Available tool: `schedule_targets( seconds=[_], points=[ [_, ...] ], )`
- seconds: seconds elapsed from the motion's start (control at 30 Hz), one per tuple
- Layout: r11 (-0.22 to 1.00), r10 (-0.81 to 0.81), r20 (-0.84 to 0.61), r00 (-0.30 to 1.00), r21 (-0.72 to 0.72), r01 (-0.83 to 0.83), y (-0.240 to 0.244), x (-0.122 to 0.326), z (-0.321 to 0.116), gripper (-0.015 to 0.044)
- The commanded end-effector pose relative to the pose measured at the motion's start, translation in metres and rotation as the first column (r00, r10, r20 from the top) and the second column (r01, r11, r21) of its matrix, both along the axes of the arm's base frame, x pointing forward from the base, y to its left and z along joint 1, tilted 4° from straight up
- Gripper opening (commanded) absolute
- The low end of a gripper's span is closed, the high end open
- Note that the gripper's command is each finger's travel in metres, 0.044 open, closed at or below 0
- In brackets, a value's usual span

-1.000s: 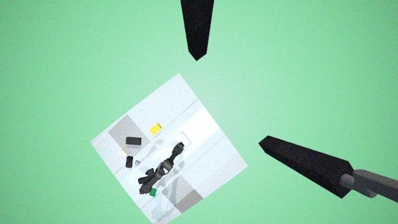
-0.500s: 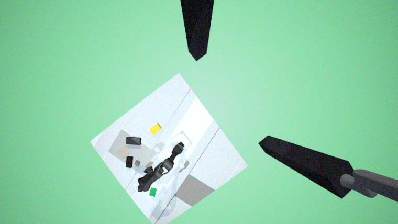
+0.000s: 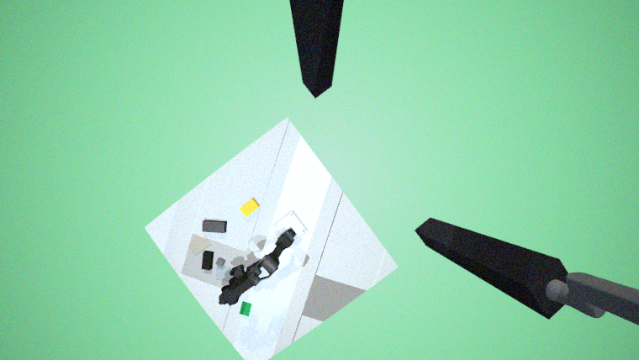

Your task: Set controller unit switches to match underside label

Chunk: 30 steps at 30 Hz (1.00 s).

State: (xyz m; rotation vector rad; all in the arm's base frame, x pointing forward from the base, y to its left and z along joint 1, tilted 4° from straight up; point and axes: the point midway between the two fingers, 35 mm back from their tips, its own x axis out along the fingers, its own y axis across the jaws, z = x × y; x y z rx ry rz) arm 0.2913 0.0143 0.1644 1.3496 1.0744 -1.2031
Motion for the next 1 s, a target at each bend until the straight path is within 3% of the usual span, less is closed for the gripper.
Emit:
schedule_targets(
  seconds=[0.0, 0.97],
  points=[
    [1.000, 0.003, -0.008, 1.000, -0.001, -0.003, -0.004, -0.002, -0.003, 0.0338],
    [1.000, 0.003, -0.008, 1.000, -0.003, -0.003, -0.027, -0.004, -0.007, 0.0338]
  ],
)
